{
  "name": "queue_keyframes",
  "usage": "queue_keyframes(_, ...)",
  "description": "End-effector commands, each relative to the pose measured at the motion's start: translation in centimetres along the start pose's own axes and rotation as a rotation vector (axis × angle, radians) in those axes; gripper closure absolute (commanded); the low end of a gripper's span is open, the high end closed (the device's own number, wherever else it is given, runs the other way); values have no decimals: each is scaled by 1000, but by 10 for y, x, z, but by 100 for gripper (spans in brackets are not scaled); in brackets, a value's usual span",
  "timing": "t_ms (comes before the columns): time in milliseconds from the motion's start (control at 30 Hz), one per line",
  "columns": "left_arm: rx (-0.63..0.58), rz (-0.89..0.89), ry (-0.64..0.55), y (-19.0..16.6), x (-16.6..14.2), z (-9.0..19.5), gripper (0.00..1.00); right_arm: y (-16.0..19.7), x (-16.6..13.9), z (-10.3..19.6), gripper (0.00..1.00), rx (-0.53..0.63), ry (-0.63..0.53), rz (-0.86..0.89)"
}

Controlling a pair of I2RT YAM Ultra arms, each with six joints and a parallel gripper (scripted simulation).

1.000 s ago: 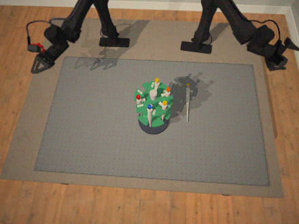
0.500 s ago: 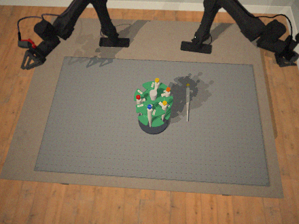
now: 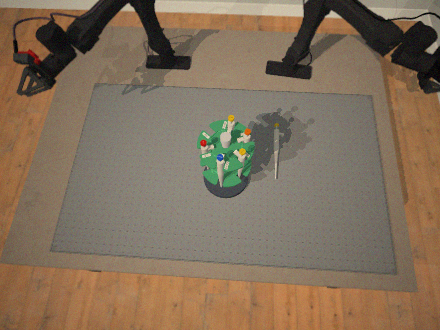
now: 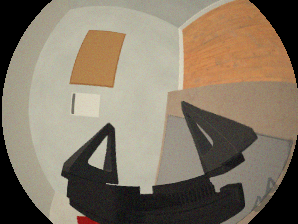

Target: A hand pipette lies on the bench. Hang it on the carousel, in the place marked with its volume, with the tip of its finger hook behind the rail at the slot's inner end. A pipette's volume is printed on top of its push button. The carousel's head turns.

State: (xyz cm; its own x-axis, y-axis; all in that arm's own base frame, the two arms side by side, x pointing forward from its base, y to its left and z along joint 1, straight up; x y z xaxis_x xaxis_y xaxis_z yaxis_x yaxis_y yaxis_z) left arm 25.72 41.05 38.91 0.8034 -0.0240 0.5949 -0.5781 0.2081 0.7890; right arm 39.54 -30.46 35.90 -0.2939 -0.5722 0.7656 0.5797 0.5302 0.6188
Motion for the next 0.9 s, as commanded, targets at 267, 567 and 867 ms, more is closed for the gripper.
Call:
queue_keyframes(267,-235,269,6,37,-2,84,0,8,10,4,0,24,-3,13)
queue_keyframes(567,-345,379,64,42,-17,122,0,8,10,4,0,24,-3,13)
queue_keyframes(867,-463,493,136,43,-35,169,0,8,10,4,0,24,-3,13)
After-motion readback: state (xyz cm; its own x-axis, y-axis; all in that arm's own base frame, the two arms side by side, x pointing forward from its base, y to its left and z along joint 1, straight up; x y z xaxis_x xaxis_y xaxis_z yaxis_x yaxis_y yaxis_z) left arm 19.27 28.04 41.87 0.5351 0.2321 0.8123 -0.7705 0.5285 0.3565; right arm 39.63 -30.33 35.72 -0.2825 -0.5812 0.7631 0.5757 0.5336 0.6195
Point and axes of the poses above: on each arm, the point where the finger pads meet when closed, its own z axis back along the fingers, its own y axis across the jaws, x = y × z, the point moved 5 cm from there along z, back along the fingers, and after that the axes turned 14 degrees about z, right-handed, at the moved point
